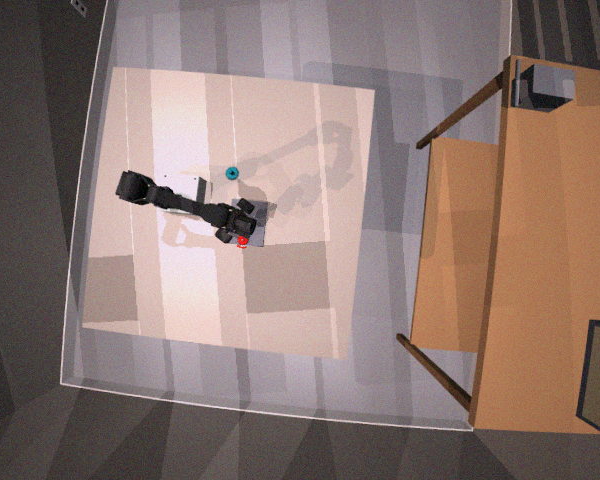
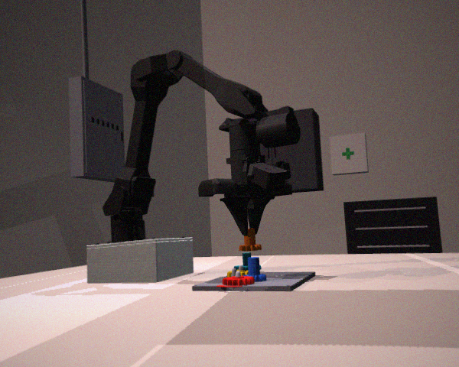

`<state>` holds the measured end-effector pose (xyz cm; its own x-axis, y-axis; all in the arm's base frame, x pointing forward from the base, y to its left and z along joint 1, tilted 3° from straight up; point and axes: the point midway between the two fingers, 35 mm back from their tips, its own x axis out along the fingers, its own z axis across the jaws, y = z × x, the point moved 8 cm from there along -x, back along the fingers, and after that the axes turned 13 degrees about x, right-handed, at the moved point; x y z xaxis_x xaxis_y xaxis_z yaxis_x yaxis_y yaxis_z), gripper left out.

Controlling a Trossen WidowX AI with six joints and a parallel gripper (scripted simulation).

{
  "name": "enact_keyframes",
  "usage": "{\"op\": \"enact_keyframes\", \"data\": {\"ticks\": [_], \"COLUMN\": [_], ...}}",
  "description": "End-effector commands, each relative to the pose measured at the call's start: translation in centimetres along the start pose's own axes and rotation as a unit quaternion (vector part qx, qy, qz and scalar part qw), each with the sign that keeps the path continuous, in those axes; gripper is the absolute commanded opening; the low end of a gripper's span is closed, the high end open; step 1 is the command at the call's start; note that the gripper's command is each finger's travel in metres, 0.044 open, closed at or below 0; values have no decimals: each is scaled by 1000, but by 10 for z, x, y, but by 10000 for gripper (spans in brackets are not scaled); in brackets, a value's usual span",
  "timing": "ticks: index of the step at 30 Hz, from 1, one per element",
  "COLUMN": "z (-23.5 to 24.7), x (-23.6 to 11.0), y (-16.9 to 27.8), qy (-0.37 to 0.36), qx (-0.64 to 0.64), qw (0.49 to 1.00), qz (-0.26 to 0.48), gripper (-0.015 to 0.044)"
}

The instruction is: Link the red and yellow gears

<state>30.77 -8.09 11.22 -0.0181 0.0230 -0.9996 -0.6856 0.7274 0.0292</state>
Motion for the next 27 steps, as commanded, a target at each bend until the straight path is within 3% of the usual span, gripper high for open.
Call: {"op": "enact_keyframes", "data": {"ticks": [1, 17, 27], "z": [0, -1, -1], "x": [-1, -1, -1], "y": [0, 0, 0], "qy": [2, 1, 1], "qx": [59, 286, 295], "qw": [998, 958, 955], "qz": [-2, -2, -2], "gripper": [0, 0, 0]}}
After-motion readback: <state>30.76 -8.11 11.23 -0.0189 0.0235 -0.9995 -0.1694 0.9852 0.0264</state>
